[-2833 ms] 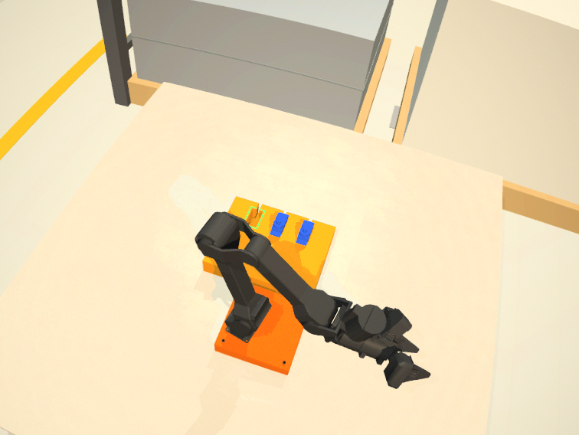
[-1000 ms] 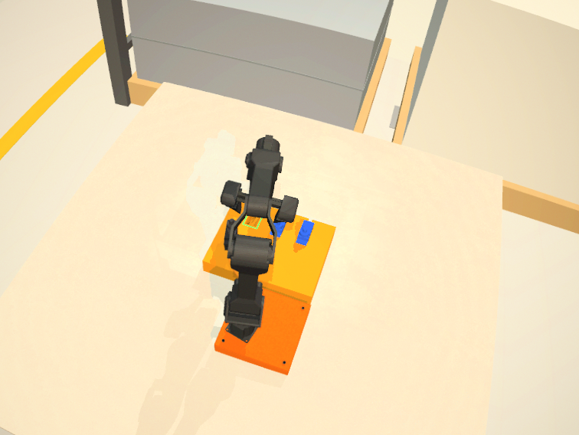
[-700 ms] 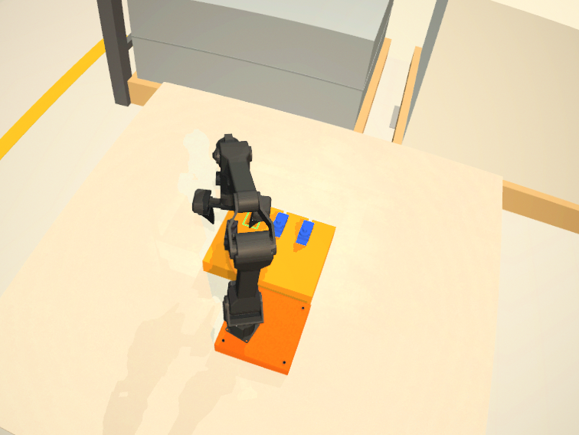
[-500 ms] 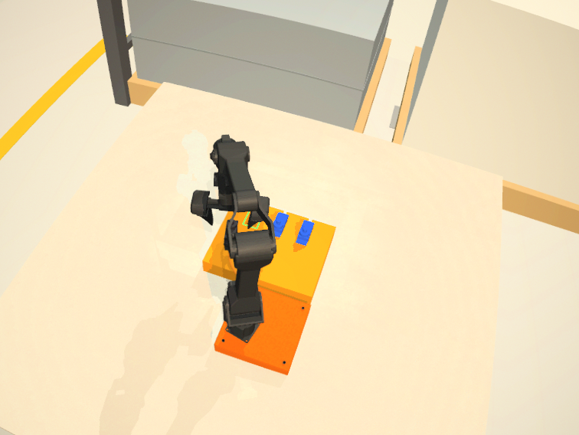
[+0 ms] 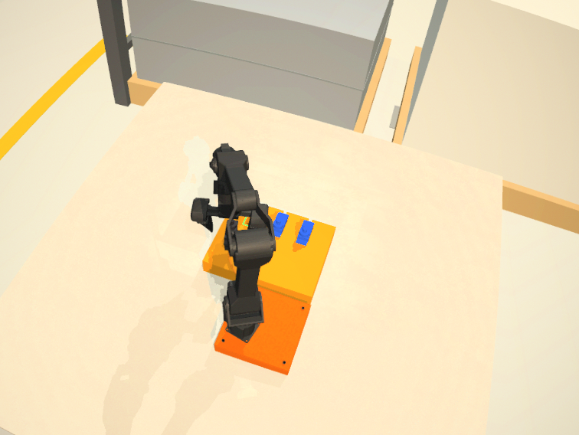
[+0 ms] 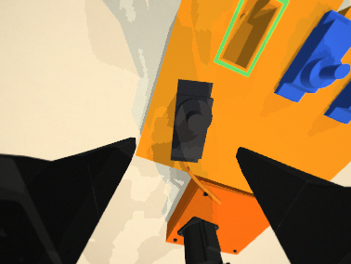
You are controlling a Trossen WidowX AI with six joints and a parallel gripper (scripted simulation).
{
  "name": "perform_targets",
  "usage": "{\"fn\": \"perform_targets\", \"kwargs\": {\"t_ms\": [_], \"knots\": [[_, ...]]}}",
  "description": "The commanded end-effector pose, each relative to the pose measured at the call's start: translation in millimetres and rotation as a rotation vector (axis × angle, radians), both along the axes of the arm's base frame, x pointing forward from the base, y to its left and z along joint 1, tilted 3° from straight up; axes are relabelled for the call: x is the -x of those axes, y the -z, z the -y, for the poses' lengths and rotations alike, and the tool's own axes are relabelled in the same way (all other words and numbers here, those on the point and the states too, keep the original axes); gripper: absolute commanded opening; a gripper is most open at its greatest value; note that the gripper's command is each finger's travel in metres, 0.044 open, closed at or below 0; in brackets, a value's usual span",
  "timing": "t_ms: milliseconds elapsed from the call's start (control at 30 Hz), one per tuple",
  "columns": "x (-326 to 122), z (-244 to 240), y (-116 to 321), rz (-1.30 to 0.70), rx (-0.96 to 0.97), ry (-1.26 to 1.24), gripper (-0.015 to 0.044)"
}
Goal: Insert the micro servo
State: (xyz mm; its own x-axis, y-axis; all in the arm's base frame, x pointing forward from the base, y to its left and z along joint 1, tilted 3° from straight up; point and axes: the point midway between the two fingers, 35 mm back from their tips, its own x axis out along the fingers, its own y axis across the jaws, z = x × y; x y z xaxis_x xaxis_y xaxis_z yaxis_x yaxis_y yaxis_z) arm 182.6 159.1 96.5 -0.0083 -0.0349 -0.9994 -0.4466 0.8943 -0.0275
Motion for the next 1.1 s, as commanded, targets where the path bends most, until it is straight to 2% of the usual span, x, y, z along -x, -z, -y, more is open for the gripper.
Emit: {"fn": "perform_targets", "kwargs": {"t_ms": [0,200,600,767,900,1067], "knots": [[0.2,1.6,7.7,0.0,0.008,0.004,0.044],[0.4,2.0,14.8,0.0,0.008,0.004,0.044],[0.4,2.0,14.8,0.0,0.008,0.004,0.0125],[0.4,2.0,14.8,0.0,0.008,0.004,0.0092],[0.0,1.4,7.3,0.0,0.008,0.004,0.0],[3.2,3.2,-11.5,0.0,0.008,0.004,0.0]]}}
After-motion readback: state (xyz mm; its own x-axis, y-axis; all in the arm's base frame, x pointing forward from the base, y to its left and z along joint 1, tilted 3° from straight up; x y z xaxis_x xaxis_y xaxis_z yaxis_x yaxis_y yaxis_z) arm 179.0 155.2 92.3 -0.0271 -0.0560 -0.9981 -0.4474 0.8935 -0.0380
